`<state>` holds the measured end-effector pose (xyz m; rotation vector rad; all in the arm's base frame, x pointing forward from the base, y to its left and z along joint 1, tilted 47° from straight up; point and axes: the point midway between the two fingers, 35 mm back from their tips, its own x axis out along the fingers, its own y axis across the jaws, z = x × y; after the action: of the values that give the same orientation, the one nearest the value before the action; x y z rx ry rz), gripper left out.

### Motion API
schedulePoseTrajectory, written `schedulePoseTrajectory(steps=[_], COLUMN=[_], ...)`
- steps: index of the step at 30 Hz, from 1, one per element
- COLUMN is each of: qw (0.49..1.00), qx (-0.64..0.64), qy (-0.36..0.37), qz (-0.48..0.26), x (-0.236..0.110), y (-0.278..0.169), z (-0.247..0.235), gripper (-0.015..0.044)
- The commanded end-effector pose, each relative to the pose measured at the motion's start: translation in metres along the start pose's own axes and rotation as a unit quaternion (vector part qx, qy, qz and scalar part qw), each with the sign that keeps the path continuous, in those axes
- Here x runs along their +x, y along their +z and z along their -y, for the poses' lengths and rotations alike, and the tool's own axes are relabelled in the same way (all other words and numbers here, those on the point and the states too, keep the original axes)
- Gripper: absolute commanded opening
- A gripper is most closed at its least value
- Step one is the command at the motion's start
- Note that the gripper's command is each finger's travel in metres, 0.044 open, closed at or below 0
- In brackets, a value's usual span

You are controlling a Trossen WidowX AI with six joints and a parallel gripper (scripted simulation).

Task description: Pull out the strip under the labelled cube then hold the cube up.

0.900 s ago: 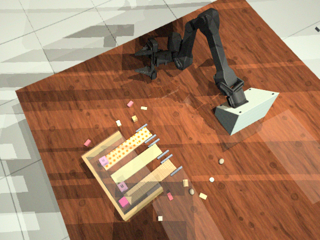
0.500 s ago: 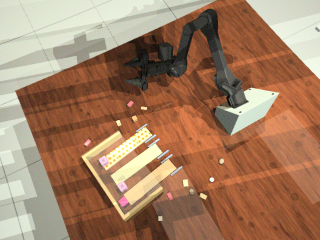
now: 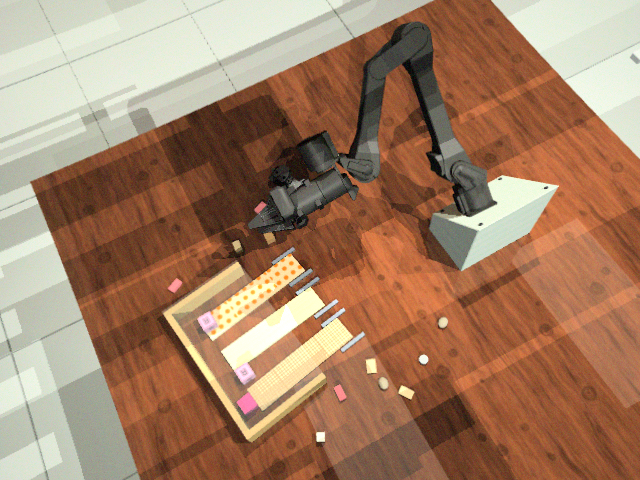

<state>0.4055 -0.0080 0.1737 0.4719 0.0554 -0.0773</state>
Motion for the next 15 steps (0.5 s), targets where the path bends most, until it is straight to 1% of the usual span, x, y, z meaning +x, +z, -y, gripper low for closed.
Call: schedulePoseTrajectory(steps=[1, 3, 5, 7, 9, 11, 15], qw=[0.984, 0.962, 0.93, 0.887, 0.833, 0.792, 0.786], qx=[-0.16, -0.246, -0.337, -0.429, -0.521, -0.58, -0.587], qy=[-0.056, -0.074, -0.089, -0.099, -0.106, -0.109, -0.109], qz=[-0.063, -0.091, -0.116, -0.136, -0.151, -0.157, -0.157], x=[-0.017, -0.03, -0.046, -0.063, -0.082, -0.095, -0.096], y=[-0.057, -0.08, -0.1, -0.117, -0.13, -0.136, -0.137], z=[-0.014, -0.02, -0.026, -0.03, -0.033, -0.035, -0.036], gripper=[0.04, 0.04, 0.04, 0.04, 0.04, 0.04, 0.04])
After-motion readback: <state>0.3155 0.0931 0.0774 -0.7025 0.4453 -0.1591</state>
